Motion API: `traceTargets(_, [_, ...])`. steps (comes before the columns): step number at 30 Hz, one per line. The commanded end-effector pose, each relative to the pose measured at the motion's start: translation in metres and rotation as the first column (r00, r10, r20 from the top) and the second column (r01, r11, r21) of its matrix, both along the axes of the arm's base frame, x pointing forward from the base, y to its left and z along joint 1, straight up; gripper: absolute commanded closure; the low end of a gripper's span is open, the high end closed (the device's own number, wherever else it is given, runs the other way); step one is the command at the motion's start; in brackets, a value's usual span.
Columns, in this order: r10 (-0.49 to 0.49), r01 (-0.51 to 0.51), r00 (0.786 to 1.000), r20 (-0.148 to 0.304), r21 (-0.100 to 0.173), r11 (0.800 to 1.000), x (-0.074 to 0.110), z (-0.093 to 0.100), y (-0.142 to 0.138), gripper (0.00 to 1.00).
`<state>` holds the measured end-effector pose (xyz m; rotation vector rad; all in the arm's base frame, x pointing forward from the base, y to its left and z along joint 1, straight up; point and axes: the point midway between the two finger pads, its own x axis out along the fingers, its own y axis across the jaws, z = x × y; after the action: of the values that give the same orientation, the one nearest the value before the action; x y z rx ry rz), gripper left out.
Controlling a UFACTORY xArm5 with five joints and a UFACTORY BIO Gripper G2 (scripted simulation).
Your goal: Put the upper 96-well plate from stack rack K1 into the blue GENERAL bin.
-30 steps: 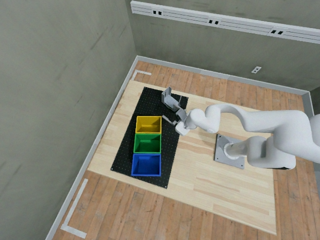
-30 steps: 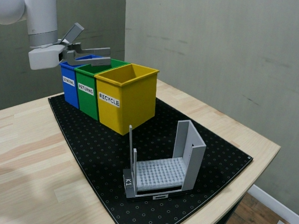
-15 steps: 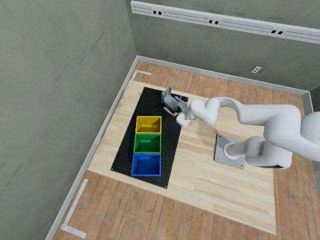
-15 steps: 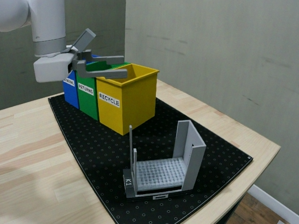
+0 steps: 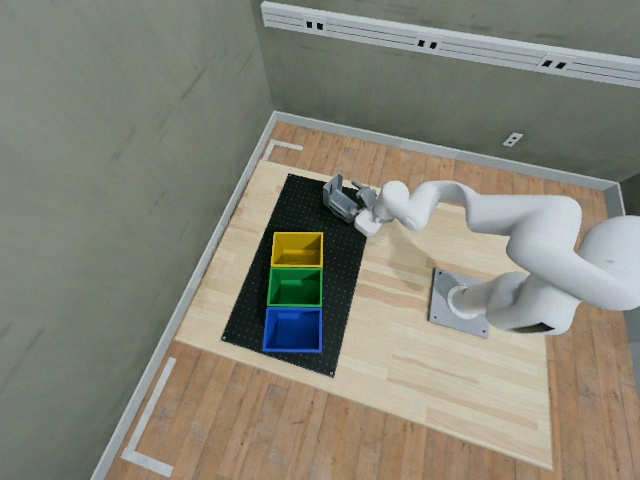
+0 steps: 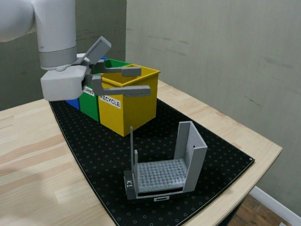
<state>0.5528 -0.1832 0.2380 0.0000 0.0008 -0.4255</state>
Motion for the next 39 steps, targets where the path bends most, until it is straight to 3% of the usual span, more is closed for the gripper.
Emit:
traceTargets(1, [0.001,-0.001,1.000,0.002,-0.003,1.000,0.004,-0.003,-0.023,0.63])
traceTargets(13, [0.001,-0.001,1.000,0.002,-0.004,1.000,0.010,-0.013,-0.072,0.63])
traceTargets(30, [0.001,-0.001,1.000,0.002,-0.004,1.000,0.010,-0.013,-0.073,0.63])
traceTargets(39, [0.001,-0.001,1.000,0.002,-0.004,1.000,0.010,-0.028,-0.073,0.63])
